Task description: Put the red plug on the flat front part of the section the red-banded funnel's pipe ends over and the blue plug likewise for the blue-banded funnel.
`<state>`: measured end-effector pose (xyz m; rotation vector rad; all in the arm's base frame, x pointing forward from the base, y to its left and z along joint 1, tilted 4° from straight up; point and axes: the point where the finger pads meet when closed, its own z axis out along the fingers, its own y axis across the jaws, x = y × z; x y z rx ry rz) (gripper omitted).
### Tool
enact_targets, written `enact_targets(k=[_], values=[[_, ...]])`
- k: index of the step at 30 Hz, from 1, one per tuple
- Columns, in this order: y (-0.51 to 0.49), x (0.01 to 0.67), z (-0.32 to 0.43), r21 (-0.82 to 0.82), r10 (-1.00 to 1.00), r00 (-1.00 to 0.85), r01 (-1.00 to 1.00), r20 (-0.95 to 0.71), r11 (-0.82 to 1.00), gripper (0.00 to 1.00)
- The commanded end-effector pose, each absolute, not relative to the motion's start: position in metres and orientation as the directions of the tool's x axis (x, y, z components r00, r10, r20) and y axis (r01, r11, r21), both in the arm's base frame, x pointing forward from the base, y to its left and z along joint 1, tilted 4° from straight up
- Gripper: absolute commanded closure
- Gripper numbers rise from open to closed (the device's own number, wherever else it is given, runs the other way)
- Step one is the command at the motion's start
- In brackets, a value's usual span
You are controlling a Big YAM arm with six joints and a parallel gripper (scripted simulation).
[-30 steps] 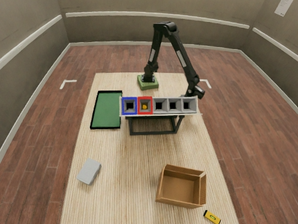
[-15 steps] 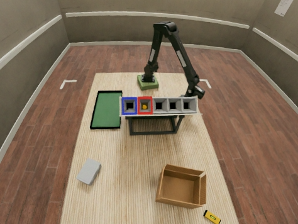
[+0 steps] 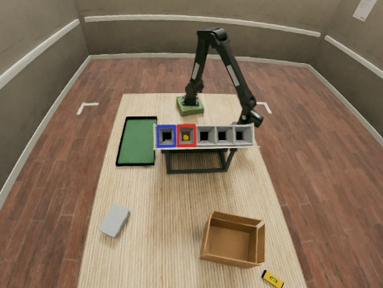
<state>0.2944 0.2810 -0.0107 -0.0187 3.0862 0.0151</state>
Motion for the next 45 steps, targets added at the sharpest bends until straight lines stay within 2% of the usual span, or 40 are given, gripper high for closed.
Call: enact_targets(k=[1,23,24,45], values=[[0.289,0.312,0.0,0.027,-0.01,-0.997,-0.012,-0.079,1.0,0.13],[0.291,0.313,0.003,0.027,-0.01,-0.997,-0.013,-0.079,1.0,0.13],[0.287,0.301,-0.003,0.024,-0.012,-0.997,-0.014,-0.071,1.0,1.0],[0.287,0.301,-0.003,0.024,-0.012,-0.997,-0.014,-0.071,1.0,1.0]])
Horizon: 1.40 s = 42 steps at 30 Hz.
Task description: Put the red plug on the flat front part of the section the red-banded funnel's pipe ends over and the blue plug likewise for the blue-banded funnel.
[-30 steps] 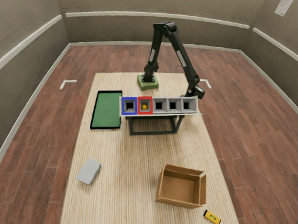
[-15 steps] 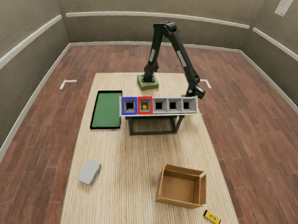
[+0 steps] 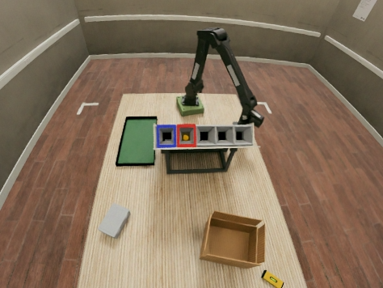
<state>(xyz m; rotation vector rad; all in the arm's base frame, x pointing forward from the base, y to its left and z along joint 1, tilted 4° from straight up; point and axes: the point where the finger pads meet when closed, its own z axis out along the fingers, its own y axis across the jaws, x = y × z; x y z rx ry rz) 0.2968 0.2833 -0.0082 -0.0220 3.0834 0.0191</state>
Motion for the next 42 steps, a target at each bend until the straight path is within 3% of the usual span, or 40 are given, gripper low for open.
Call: enact_targets(k=[1,12,27,42], values=[[0.287,0.301,-0.003,0.024,-0.012,-0.997,-0.014,-0.071,1.0,1.0],[0.287,0.301,-0.003,0.024,-0.012,-0.997,-0.014,-0.071,1.0,1.0],[0.284,0.292,0.114,0.028,-0.008,-0.997,-0.011,-0.077,1.0,1.0],[0.285,0.293,0.114,0.014,-0.012,-0.998,-0.013,-0.061,1.0,1.0]])
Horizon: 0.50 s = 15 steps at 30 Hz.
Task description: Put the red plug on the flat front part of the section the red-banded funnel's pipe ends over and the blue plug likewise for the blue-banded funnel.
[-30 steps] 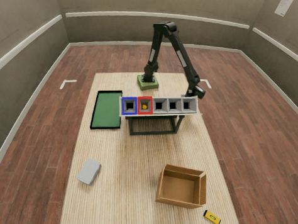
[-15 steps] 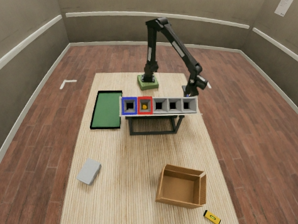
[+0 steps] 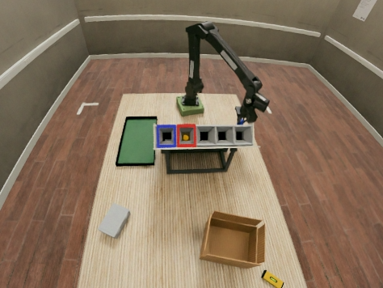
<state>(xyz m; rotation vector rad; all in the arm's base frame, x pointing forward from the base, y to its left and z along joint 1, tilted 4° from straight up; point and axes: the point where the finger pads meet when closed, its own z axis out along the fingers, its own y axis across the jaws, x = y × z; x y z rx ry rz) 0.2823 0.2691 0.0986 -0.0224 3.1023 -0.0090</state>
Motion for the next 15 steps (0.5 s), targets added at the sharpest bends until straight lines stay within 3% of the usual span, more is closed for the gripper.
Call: enact_targets(k=[1,15], values=[[0.2847,0.2929,0.1145,0.013,-0.013,-0.998,-0.013,-0.06,1.0,1.0],[0.2848,0.293,0.1149,0.005,-0.013,-0.999,-0.013,-0.052,1.0,1.0]])
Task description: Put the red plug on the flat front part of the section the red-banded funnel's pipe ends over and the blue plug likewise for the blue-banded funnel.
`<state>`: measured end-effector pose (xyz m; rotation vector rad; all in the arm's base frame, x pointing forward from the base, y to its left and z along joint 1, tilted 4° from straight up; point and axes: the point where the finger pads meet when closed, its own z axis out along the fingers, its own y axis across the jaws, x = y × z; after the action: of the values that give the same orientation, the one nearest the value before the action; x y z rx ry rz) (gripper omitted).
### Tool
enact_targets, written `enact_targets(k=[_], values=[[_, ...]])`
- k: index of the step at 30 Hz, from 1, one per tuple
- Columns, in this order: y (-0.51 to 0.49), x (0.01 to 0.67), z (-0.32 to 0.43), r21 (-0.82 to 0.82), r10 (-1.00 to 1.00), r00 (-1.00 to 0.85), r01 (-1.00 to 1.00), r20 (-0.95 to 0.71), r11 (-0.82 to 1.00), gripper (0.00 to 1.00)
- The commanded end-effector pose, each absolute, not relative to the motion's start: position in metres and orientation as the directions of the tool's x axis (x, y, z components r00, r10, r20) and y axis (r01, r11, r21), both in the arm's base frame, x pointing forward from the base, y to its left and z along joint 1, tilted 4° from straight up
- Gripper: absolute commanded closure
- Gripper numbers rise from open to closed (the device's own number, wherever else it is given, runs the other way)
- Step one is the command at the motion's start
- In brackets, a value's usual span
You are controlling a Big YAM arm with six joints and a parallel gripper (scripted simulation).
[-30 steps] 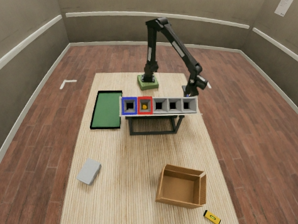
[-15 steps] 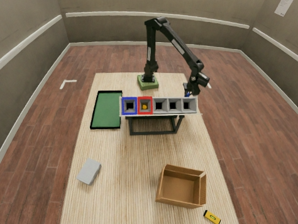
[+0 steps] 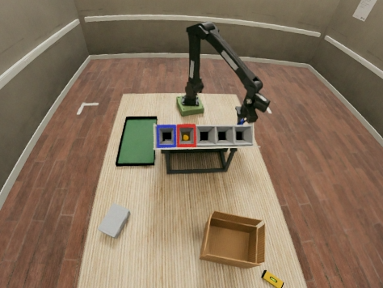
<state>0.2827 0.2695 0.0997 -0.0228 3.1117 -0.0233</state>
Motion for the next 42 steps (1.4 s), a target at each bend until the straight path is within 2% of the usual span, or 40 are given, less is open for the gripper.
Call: enact_targets(k=[1,42], values=[[0.2848,0.293,0.1149,0.004,-0.013,-0.999,-0.013,-0.051,1.0,1.0],[0.2852,0.2932,0.1159,0.028,-0.007,-0.997,-0.01,-0.078,1.0,1.0]])
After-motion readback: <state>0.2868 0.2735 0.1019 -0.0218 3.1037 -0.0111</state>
